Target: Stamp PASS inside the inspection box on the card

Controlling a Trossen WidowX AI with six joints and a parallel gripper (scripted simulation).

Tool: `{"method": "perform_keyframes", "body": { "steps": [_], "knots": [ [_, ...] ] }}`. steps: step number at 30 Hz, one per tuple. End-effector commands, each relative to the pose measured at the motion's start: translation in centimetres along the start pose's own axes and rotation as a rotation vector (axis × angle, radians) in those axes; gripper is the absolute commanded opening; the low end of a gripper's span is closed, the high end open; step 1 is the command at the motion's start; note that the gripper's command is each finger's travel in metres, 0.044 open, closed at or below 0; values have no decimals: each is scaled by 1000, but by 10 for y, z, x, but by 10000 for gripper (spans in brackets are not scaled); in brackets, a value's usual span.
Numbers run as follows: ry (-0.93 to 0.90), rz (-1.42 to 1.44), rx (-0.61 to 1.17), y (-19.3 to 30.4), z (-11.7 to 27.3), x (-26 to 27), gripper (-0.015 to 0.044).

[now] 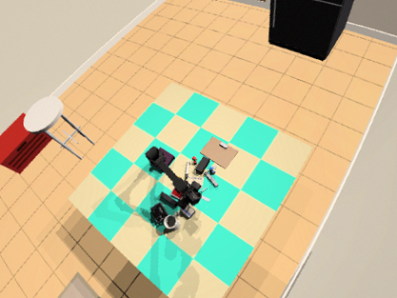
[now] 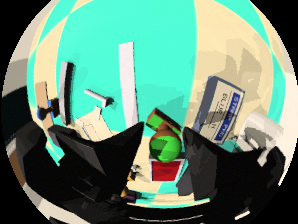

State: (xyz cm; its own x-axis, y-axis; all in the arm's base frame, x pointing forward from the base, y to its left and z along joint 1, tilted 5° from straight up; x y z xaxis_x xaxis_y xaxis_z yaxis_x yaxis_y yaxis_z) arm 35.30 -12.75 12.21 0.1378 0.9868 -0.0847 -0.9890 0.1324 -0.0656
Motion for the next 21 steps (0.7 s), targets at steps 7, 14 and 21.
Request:
{"method": "perform_keyframes", "body": {
  "steps": [7,14,21],
  "knots": [
    [0,0,2,0,-1,0,192],
    [0,0,2,0,-1,0,145],
    [0,0,2,0,1,0,0]
  ]
}}
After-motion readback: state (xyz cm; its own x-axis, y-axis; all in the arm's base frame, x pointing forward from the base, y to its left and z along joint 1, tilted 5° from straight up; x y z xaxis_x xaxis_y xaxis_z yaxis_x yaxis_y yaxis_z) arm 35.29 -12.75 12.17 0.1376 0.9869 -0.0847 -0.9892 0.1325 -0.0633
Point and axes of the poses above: the point midway between the two fingers, 35 mm back from their tips, its own z axis back along the fingers, its own x axis across the jaws, y = z × x, the point moved 7 cm from there along z, back along the fingers, and after that the axes turned 2 degrees about -z, right-handed, at the moved point
